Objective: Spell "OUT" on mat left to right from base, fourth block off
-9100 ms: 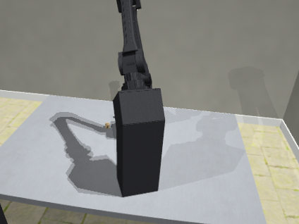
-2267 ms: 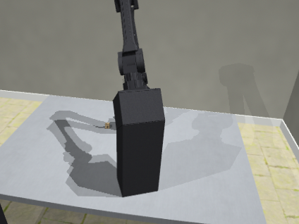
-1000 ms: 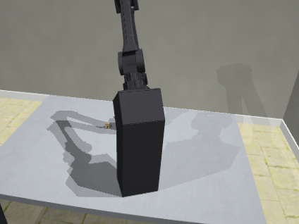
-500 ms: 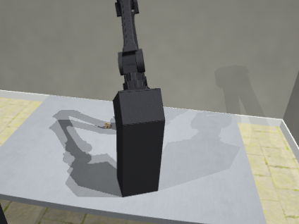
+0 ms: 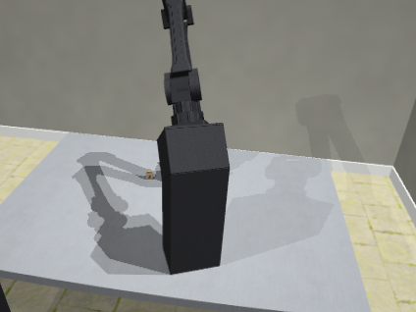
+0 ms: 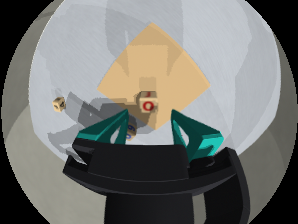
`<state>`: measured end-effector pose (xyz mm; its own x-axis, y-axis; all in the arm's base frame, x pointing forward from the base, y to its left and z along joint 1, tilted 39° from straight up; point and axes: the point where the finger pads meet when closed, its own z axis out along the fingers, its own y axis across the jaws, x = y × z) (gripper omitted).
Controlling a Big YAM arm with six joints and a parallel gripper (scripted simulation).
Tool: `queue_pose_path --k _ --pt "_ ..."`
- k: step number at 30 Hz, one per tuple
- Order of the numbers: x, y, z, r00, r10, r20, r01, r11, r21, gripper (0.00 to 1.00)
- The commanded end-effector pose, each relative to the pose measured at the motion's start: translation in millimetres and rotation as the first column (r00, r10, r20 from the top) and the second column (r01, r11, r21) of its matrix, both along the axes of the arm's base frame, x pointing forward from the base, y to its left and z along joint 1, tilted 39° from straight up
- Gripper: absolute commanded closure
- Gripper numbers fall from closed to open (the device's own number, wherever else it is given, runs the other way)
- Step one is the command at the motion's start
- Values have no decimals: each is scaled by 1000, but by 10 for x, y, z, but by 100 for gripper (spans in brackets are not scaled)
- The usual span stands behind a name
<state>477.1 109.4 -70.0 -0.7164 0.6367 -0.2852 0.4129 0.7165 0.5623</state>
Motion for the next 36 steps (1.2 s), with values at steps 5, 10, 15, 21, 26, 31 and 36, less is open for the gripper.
queue_pose_path --k 5,10,15,21,26,31,36 --pt "51 91 -63 1000 1 10 -1 1000 6 42" --pt "66 97 -76 1000 1 10 -1 1000 6 42" --pt "42 97 -107 1000 1 4 -1 1000 6 42" --pt "71 103 -52 1000 2 17 -2 1000 7 42" --pt "71 103 -52 1000 2 17 -2 1000 7 42" --pt "71 103 -52 1000 2 17 -2 1000 7 42" --pt "71 103 -52 1000 2 17 -2 1000 7 42"
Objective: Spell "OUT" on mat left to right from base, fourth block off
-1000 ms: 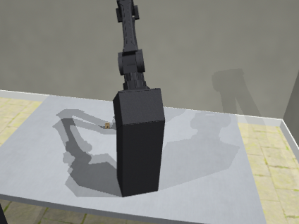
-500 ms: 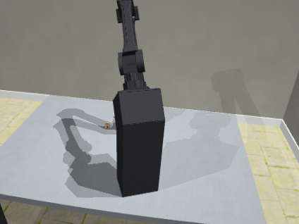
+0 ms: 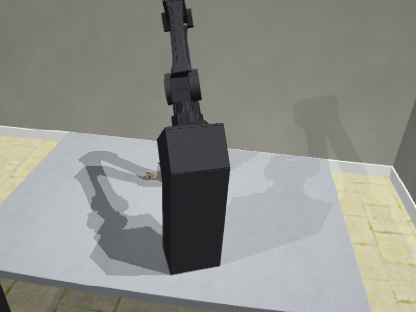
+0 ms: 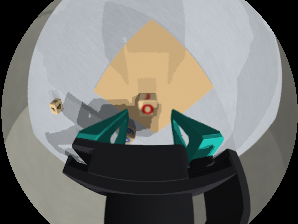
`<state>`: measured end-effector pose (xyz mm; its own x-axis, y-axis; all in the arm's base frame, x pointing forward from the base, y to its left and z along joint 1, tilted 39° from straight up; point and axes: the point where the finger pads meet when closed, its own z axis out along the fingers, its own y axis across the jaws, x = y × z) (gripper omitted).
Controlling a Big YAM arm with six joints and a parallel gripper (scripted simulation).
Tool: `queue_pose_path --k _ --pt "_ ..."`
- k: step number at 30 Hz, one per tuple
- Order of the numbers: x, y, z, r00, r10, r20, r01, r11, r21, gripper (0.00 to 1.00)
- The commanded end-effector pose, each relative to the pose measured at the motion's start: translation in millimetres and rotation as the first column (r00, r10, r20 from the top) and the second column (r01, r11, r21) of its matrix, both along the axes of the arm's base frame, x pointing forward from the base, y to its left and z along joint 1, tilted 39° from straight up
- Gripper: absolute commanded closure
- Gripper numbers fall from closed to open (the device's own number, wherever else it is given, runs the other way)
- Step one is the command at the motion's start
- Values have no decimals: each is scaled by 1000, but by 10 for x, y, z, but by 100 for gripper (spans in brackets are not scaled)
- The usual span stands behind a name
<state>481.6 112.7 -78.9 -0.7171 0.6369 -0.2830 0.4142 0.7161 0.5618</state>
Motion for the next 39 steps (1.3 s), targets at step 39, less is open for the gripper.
queue_pose_path --k 39 --pt "52 92 109 1000 2 24 -2 1000 7 42"
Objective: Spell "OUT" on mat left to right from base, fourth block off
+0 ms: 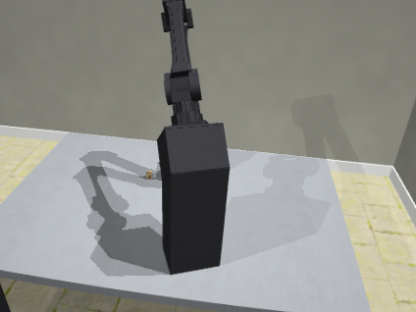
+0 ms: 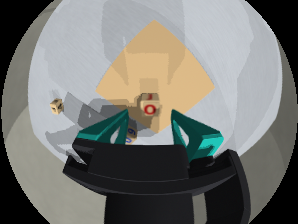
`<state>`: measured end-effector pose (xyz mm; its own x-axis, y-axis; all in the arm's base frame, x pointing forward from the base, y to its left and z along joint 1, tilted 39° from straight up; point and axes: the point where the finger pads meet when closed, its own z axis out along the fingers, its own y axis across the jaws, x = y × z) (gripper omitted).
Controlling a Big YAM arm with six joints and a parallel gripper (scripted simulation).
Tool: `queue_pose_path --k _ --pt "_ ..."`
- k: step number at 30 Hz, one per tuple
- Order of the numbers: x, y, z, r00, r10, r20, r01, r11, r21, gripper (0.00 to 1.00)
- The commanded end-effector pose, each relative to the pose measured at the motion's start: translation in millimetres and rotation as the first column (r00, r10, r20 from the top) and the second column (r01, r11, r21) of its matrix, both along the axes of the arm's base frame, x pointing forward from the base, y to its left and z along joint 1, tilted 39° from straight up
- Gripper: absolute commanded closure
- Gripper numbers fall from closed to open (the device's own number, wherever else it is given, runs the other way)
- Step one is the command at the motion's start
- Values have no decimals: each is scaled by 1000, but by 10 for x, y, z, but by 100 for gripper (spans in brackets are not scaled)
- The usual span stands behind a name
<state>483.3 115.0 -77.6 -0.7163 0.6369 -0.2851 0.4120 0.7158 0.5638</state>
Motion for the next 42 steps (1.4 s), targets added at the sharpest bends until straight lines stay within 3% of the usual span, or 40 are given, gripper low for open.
queue_pose_path --k 1,32,34,35,42 --pt "36 69 95 1000 2 21 -2 1000 6 42" --pt "184 157 -258 1000 0 6 0 1000 5 42" --pt "184 157 -258 1000 0 6 0 1000 5 42" --pt "227 166 -121 1000 0 31 -1 1000 10 42" --pt "224 166 -157 1000 1 26 -1 1000 8 42"
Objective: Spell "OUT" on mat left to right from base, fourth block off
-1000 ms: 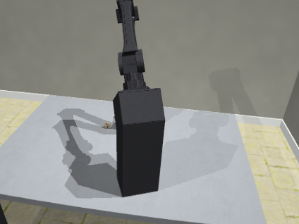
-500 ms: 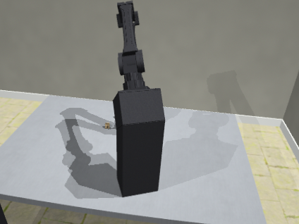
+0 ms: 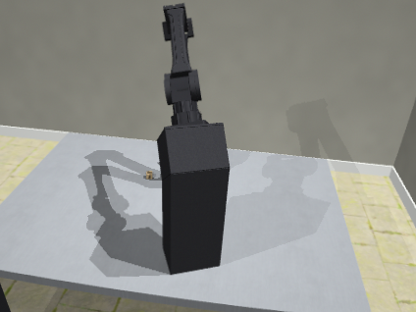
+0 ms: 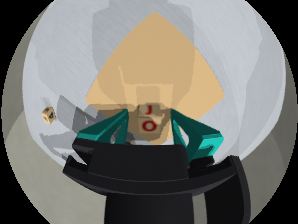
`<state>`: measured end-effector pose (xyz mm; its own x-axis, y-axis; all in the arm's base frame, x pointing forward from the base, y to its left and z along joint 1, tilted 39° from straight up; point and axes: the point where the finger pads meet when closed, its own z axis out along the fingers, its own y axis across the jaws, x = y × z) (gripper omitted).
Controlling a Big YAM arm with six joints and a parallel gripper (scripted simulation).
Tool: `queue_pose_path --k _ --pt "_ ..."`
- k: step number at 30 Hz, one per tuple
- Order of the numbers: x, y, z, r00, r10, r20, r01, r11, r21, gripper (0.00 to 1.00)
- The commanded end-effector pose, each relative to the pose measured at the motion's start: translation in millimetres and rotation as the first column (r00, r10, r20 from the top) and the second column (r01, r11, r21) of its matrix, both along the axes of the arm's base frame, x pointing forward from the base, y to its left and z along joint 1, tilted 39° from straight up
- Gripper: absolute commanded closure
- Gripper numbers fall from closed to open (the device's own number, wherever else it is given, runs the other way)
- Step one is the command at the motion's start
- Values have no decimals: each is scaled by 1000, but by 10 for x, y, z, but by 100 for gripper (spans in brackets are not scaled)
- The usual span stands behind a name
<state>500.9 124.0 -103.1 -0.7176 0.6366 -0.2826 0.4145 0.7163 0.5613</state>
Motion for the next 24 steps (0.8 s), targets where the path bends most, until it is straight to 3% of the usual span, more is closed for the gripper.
queue_pose_path --k 1,9,10,24 --pt "48 76 98 1000 1 30 -1 1000 9 42" --pt "48 76 98 1000 1 30 -1 1000 9 42" --pt "48 76 98 1000 1 30 -1 1000 9 61" --pt "48 76 98 1000 1 30 -2 1000 9 61"
